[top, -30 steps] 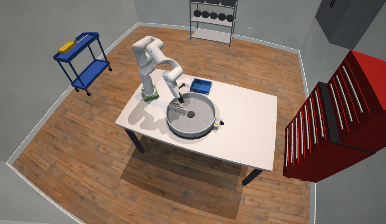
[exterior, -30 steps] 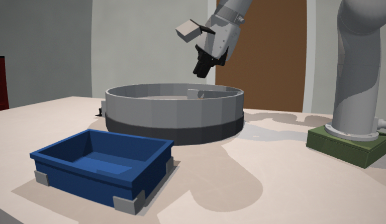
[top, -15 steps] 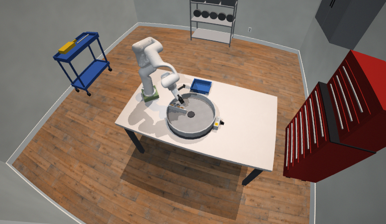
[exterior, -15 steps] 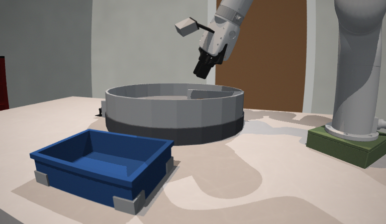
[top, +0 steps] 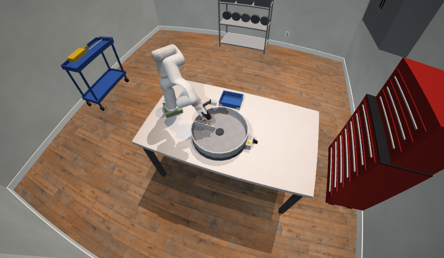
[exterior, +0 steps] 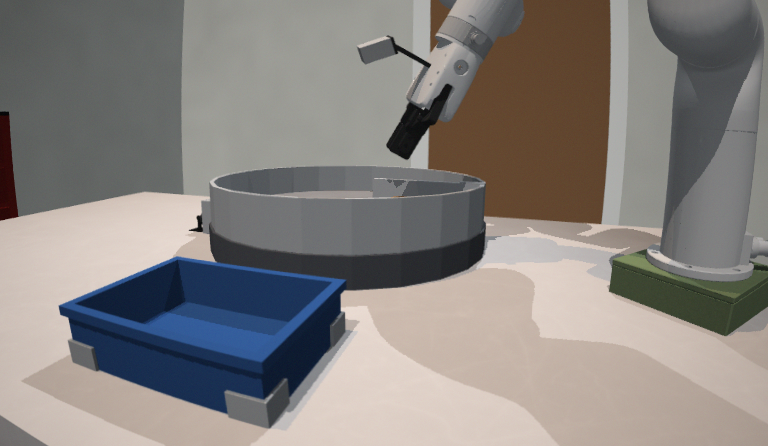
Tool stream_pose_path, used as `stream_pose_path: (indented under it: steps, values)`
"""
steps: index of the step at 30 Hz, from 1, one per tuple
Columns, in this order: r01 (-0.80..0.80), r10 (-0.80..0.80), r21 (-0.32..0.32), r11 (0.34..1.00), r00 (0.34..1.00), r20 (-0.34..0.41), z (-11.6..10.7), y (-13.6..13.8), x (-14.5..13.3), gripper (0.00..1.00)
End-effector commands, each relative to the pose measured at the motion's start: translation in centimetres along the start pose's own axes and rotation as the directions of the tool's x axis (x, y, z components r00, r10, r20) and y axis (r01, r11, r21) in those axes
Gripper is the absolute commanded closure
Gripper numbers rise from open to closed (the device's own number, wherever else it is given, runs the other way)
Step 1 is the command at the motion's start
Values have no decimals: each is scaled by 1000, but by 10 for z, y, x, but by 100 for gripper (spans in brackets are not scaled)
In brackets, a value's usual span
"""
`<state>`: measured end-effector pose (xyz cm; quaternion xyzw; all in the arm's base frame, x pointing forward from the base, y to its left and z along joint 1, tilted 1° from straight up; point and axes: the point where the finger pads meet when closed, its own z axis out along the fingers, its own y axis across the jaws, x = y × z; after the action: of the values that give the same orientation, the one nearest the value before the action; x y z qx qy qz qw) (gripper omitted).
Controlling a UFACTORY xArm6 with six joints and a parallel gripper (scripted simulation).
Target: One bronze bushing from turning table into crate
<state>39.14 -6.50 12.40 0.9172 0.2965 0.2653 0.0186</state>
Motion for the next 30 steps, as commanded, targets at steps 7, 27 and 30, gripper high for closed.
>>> stream_pose_path:
  steps: [7, 27, 30]
  values:
    - [-181, 181, 16, 983, 973, -140, 1, -2, -1, 90]
    - [-331, 333, 41, 943, 926, -177, 2, -2, -3, 90]
    - [-334, 336, 41, 941, 925, -178, 2, -2, -3, 90]
